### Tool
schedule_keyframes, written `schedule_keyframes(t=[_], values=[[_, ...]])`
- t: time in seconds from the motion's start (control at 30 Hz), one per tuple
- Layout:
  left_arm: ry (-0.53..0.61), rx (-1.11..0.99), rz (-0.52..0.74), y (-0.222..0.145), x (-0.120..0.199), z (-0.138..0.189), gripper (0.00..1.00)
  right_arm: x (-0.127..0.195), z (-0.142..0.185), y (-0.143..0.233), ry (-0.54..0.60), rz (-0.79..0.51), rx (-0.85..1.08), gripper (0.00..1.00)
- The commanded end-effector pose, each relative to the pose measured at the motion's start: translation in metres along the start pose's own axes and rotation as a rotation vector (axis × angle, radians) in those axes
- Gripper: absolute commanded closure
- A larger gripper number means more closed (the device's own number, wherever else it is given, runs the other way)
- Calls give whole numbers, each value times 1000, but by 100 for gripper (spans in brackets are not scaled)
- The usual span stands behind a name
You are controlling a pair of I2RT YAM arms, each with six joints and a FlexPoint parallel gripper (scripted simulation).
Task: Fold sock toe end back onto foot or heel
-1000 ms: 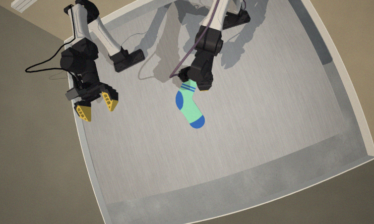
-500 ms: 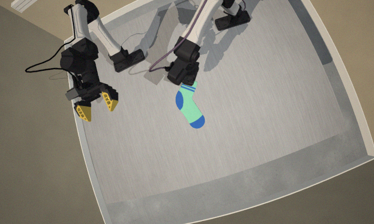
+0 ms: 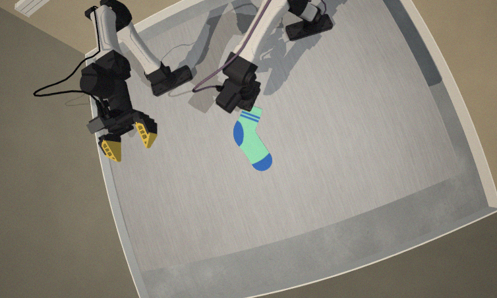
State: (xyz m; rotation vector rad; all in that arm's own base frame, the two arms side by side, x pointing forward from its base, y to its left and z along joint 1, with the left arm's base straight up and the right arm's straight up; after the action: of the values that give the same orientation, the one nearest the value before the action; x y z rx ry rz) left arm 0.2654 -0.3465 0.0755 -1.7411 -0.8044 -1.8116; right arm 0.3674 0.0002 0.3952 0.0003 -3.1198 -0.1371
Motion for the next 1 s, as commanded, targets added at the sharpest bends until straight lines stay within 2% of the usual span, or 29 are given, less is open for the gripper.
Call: schedule_keyframes(t=[0.0, 0.27, 0.37, 0.6, 0.7, 0.73, 0.77, 0.8, 0.9, 0.97], values=[[-13, 15, -24, 3, 5, 1, 66, 2, -7, 0, -19, -1, 1, 0], [-5, 8, -37, 3, 12, 1, 66, 2, -7, 0, -19, -1, 1, 0], [1, 8, -7, 3, -33, 5, 66, 2, -7, 0, -19, -1, 1, 0], [4, 8, -20, 2, -59, 7, 66, 2, -7, 0, -19, -1, 1, 0], [3, 3, 9, -4, -56, 4, 66, 2, -7, 0, -19, -1, 1, 0], [-3, 1, -45, 3, -57, 3, 66, 2, -7, 0, -19, -1, 1, 0], [3, 0, -21, 0, -72, 4, 66, 2, -7, 0, -19, -1, 1, 0], [5, 6, 14, -7, -67, 2, 66, 2, -7, 0, -19, -1, 1, 0], [-9, 3, -47, 3, -46, 0, 66, 2, -7, 0, -19, -1, 1, 0], [-9, 3, -49, 4, -45, 0, 66, 2, -7, 0, -19, -1, 1, 0]])
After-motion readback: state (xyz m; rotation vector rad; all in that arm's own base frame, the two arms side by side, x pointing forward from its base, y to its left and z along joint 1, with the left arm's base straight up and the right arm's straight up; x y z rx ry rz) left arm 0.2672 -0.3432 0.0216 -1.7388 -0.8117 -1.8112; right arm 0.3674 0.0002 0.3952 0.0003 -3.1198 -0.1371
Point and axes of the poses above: on each arm, the point where the finger pads meet when closed, its own x axis back along the fingers, its own y axis across the jaws, z = x × y, the point moved 1 cm from there along x, back along the fingers, and after that the axes turned 5 degrees about -x, right-handed, at the moved point
